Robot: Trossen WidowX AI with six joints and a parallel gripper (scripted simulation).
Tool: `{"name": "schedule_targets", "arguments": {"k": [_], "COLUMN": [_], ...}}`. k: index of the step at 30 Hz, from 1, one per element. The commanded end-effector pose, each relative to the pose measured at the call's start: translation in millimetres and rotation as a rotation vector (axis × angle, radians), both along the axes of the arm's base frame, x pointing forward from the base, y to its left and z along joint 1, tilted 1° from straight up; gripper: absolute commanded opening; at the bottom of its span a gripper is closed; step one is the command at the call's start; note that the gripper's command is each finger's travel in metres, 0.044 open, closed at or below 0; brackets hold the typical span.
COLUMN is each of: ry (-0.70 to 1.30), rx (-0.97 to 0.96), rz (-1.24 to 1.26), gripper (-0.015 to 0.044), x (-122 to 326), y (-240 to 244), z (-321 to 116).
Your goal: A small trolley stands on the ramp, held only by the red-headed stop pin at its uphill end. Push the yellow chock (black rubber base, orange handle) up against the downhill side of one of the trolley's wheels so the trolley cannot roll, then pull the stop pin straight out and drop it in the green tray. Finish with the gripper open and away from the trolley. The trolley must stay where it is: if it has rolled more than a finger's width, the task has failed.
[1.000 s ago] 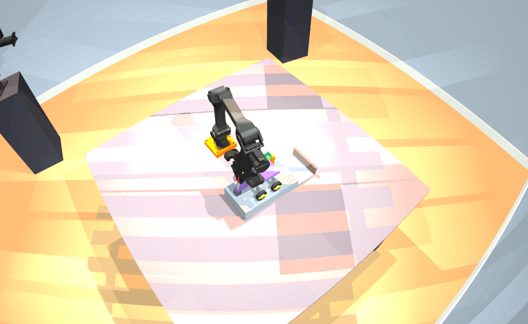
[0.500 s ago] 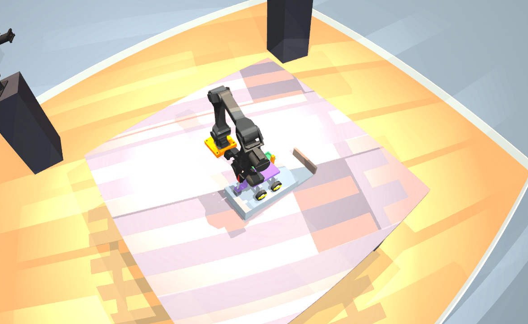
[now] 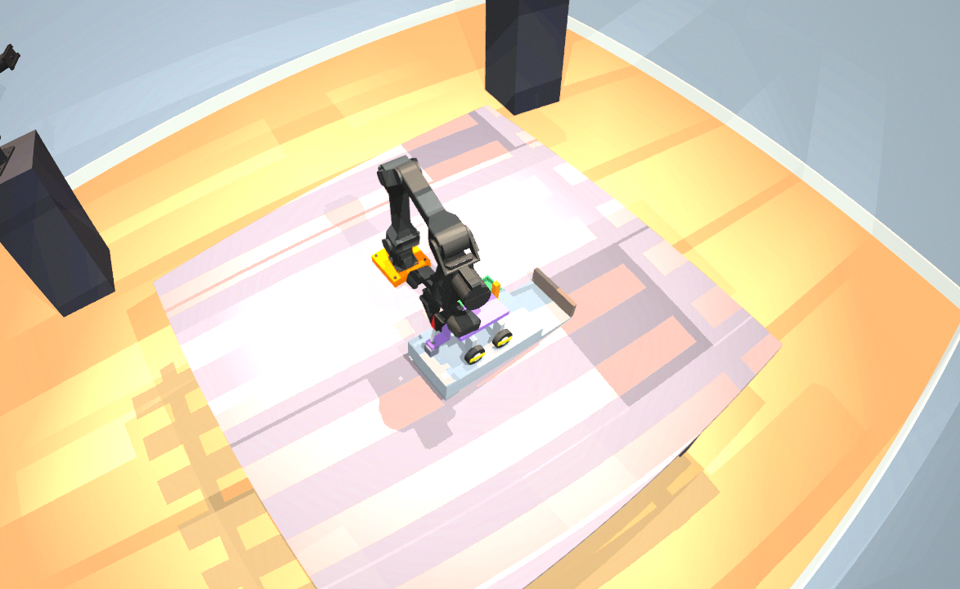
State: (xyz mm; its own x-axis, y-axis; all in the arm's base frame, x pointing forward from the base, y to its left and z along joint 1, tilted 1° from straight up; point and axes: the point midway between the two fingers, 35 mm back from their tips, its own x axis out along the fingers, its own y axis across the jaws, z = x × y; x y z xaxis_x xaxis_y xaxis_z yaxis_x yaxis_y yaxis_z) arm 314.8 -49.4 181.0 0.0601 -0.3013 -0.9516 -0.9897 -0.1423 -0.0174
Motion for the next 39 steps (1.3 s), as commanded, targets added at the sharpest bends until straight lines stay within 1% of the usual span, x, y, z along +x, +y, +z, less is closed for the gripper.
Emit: {"name": "schedule_targets", "arguments": {"k": [1,9,27,39], "ry": [-0.011,-0.011,-0.012,-0.009], "rx": [-0.004,-0.004,-0.006,-0.007], "rz": [-0.005,-0.005,-0.005,-0.005], "gripper": [0.0000,0.0000,0.0000,0.0000], "x": [1.3,2.2,5.8,-30.6], "y": [-0.8,-2.0,-30.6,-36.4], "z": [5.1,8.5,13.6,7.8]}}
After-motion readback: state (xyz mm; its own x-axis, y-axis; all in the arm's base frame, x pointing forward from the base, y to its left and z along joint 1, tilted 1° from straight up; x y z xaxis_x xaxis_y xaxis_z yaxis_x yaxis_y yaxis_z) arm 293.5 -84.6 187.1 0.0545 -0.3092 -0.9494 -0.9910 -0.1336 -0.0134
